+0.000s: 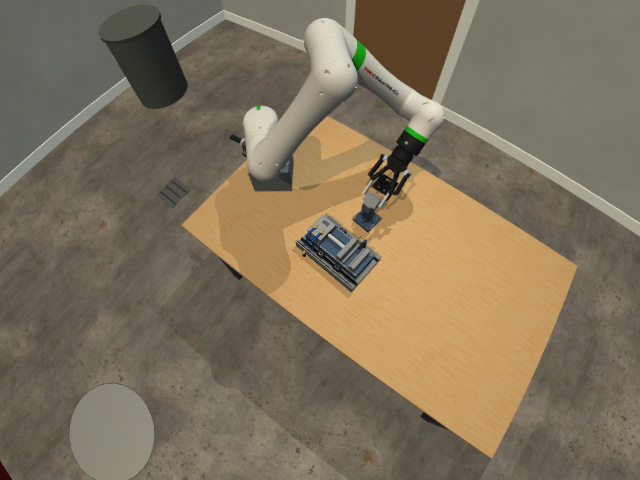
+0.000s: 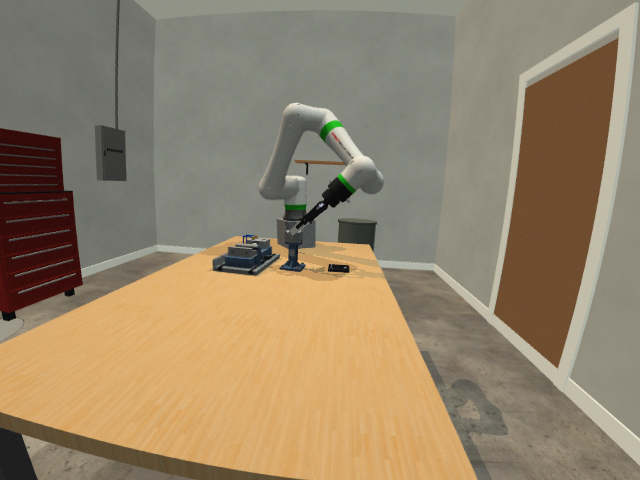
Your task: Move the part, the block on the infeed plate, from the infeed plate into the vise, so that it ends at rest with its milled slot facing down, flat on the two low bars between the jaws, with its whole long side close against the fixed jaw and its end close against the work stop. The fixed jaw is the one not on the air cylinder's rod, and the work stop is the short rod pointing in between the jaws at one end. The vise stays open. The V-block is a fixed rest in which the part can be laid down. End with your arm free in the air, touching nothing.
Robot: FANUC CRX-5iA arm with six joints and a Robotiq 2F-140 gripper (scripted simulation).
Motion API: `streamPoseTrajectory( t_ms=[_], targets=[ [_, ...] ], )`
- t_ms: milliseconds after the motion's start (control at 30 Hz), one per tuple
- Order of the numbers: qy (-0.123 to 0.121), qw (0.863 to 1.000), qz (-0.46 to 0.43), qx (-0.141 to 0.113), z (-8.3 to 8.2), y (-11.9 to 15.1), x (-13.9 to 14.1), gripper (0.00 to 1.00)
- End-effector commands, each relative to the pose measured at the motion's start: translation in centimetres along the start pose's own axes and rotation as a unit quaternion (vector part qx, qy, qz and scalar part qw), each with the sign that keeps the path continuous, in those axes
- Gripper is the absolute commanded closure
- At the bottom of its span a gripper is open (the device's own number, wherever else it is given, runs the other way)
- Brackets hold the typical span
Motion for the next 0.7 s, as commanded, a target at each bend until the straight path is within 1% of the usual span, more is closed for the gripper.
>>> streamPoseTrajectory(
  t_ms=[0,667],
  targets=[
    [0.000,1.000,0.000,0.000,-0.01,0.00,-0.01,0.49],
    [0.000,1.000,0.000,0.000,-0.01,0.00,-0.01,0.49]
  ],
)
Point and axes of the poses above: the point where the finger pads meet when closed, its own z axis out along the fingers, its own x axis across the jaws, y = z × x, the point moved 5 cm from there along -z, back along the fingers, and after that the axes turned 10 degrees about -z, right-handed, at the moved point
